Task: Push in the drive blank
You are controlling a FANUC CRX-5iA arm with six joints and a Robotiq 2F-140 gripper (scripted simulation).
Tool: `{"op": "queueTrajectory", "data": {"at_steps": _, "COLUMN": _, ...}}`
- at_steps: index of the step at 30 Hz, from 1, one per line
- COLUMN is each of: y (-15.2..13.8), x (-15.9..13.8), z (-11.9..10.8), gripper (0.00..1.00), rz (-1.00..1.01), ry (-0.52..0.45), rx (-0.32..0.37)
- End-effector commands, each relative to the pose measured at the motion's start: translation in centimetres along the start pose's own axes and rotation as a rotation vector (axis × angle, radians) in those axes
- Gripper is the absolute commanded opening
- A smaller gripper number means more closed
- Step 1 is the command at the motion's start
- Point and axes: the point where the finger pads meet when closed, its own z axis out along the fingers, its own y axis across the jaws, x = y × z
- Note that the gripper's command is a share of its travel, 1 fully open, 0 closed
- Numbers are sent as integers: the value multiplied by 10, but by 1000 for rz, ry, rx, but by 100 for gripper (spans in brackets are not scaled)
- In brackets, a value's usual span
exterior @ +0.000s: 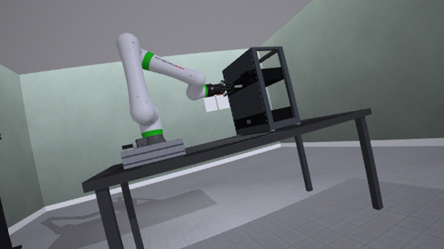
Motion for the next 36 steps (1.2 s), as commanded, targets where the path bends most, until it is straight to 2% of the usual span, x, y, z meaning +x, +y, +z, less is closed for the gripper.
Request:
{"op": "queueTrajectory", "data": {"at_steps": 1, "y": 1, "x": 0, "z": 2, "gripper": 10, "rz": 0, "ry": 0, "rx": -2}}
{"op": "queueTrajectory", "data": {"at_steps": 36, "y": 1, "x": 0, "z": 8, "gripper": 10, "rz": 0, "ry": 0, "rx": -2}}
